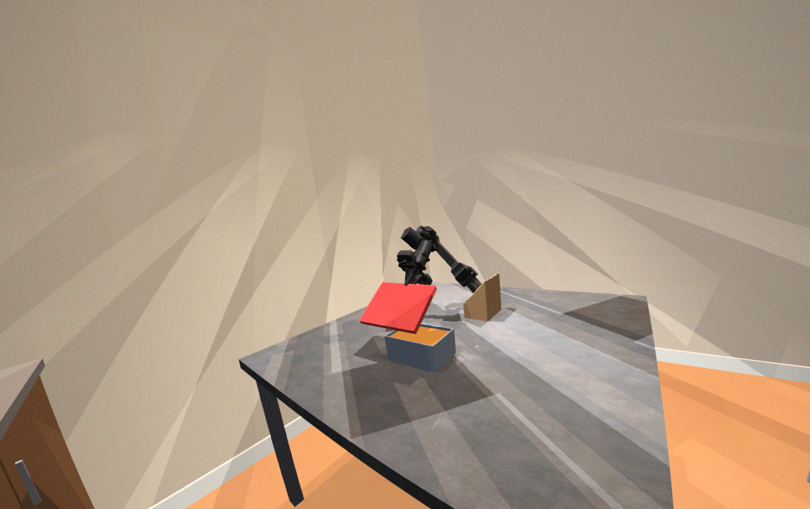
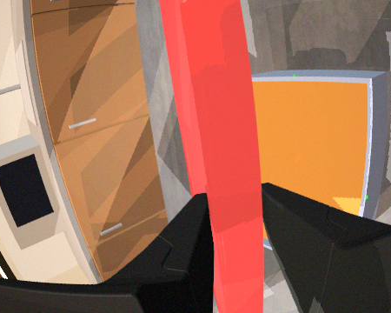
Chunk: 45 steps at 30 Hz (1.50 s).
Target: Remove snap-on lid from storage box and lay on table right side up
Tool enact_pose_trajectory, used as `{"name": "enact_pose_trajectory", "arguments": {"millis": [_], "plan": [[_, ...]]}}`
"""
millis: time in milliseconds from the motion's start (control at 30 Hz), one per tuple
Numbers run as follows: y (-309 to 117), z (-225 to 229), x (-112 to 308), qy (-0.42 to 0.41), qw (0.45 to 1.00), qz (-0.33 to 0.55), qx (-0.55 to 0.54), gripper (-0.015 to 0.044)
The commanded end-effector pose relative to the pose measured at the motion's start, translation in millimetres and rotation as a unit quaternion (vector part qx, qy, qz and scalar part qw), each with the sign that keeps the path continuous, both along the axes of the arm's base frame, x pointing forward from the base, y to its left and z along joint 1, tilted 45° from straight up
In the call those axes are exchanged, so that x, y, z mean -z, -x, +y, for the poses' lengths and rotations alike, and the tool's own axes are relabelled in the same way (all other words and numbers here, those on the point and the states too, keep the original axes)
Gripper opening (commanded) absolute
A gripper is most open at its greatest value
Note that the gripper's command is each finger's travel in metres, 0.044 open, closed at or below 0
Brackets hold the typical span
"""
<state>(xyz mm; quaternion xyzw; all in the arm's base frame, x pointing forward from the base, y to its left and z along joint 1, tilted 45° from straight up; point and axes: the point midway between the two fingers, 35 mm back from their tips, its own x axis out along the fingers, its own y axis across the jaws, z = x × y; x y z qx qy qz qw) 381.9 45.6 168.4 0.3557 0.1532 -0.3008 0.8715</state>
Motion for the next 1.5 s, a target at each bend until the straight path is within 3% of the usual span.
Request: {"name": "enact_pose_trajectory", "arguments": {"millis": [0,1467], "plan": [[-0.3,-3.4,-6.7,-0.002,1.000,-0.002,-0.004,0.0000],[3.8,-66.5,-68.9,0.000,1.000,-0.003,-0.004,0.0000]]}}
